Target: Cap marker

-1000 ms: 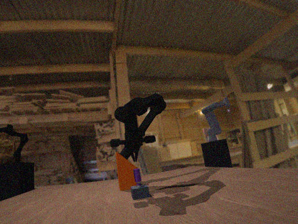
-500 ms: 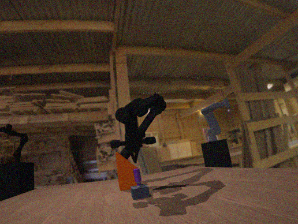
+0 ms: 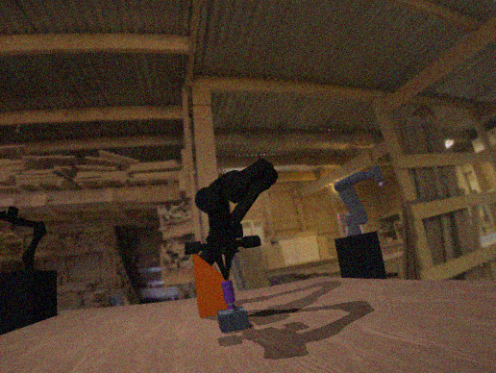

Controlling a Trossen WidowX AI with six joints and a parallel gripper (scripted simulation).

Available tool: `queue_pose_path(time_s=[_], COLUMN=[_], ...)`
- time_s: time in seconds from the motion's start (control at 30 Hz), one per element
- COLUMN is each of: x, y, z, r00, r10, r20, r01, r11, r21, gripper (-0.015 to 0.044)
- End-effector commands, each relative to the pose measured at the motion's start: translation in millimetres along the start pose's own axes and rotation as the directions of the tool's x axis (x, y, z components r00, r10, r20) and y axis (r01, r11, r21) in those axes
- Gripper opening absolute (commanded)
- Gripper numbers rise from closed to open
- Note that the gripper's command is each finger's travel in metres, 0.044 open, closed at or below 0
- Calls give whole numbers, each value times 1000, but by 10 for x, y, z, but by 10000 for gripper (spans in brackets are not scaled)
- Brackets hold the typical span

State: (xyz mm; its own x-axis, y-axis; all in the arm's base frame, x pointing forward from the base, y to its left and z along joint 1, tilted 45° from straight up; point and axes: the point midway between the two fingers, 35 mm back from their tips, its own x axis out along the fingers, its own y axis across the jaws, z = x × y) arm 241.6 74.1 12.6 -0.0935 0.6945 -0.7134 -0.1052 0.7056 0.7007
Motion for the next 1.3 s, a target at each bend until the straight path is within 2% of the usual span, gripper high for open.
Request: queue_pose_path(time_s=[0.0,0.2,0.43,0.67,0.87,1.27], x=[73,150,62,-787,-811,-811], y=[2,6,-2,-14,-12,-12], z=[-23,-22,11,14,11,11], r00=[1000,1000,1000,1000,1000,1000], r10=[5,5,-1,-4,-3,-3], r20=[-5,-5,5,4,3,3], r01=[-5,-5,1,4,3,3], r11=[1000,1000,1000,1000,1000,1000], r21=[7,7,1,3,3,3], gripper=[0,0,0,0,0,315])
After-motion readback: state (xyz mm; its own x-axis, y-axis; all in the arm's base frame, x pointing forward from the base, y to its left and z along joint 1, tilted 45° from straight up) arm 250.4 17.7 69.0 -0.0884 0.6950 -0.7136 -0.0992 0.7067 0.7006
